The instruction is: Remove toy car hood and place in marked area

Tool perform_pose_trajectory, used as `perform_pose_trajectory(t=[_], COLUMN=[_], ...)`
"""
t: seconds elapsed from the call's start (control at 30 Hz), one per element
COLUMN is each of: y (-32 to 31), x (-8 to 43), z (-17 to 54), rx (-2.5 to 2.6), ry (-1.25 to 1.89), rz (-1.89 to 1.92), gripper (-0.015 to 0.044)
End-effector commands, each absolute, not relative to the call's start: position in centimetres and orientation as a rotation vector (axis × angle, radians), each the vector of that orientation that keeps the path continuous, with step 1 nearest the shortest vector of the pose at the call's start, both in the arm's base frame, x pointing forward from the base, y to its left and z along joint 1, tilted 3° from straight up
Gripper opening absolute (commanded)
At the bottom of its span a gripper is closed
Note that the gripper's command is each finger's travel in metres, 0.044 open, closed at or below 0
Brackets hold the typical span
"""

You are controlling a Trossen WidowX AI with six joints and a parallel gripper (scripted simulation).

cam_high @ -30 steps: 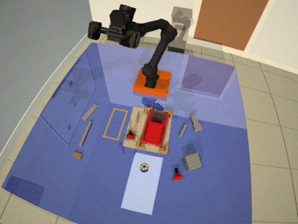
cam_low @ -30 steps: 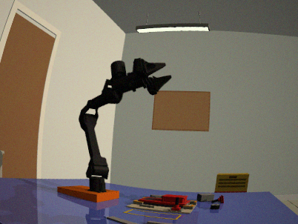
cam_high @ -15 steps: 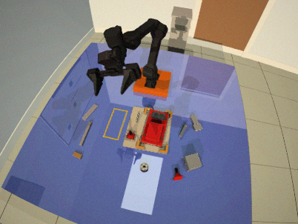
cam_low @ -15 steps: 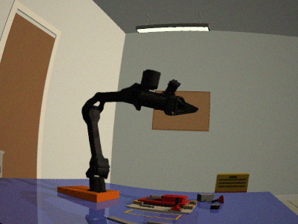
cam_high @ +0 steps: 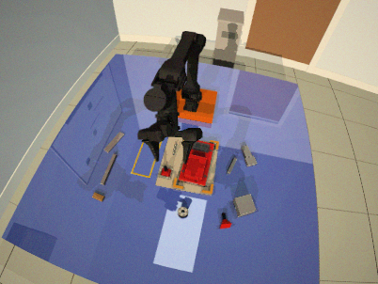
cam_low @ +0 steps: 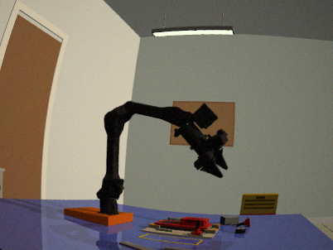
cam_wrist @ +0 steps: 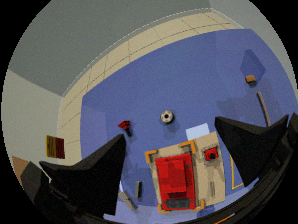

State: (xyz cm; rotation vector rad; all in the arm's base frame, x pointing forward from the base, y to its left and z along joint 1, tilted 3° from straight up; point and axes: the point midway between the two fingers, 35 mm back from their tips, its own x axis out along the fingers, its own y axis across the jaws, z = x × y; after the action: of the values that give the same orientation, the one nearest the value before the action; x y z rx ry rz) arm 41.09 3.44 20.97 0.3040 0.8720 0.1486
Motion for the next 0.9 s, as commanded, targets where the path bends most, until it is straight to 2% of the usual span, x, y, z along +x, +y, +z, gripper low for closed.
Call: perform_pose_trajectory(t=[0.0, 0.4, 0.87], y=[5.5, 10.5, 10.4], x=[40.1, 33.3, 32.3], z=[17.6, 9.9, 9.3], rx=[0.275, 0.012, -0.017], ry=[1.048, 1.567, 1.601], rz=[0.124, 0.029, 0.020], gripper=[0.0440, 0.0440, 0.0440])
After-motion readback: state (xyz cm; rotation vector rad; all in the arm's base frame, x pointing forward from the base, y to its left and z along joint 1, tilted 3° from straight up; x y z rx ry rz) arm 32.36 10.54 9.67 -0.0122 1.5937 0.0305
